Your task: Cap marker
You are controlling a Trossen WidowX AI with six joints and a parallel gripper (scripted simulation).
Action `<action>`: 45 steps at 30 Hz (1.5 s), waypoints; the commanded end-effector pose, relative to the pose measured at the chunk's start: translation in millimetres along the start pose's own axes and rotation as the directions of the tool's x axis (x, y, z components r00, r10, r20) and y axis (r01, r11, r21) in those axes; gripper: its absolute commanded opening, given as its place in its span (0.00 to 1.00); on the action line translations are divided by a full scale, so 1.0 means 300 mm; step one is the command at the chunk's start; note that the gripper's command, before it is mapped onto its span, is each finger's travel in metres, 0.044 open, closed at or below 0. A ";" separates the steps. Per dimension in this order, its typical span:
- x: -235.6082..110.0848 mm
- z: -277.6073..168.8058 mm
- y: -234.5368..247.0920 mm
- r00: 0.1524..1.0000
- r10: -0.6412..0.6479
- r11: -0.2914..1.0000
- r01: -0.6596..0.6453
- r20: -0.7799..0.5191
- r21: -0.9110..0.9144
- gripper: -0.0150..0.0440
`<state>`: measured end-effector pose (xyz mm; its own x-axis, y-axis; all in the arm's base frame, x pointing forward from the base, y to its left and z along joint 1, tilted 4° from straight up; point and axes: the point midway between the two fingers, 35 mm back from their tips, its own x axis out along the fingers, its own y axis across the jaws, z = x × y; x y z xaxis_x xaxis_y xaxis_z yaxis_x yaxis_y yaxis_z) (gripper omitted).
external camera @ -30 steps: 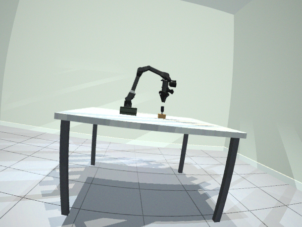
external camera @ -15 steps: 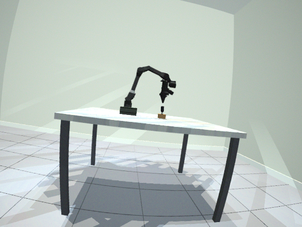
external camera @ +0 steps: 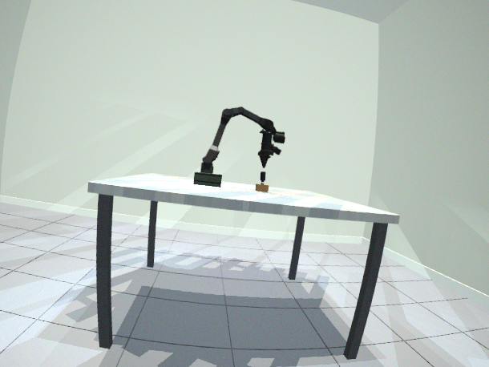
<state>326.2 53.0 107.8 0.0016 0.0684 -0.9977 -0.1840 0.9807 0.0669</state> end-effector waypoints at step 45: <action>-0.205 0.008 0.001 1.000 0.000 1.000 0.000 0.007 -0.008 0.30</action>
<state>330.8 50.2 167.1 0.0240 0.0717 -0.9971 -0.1884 0.9799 0.0659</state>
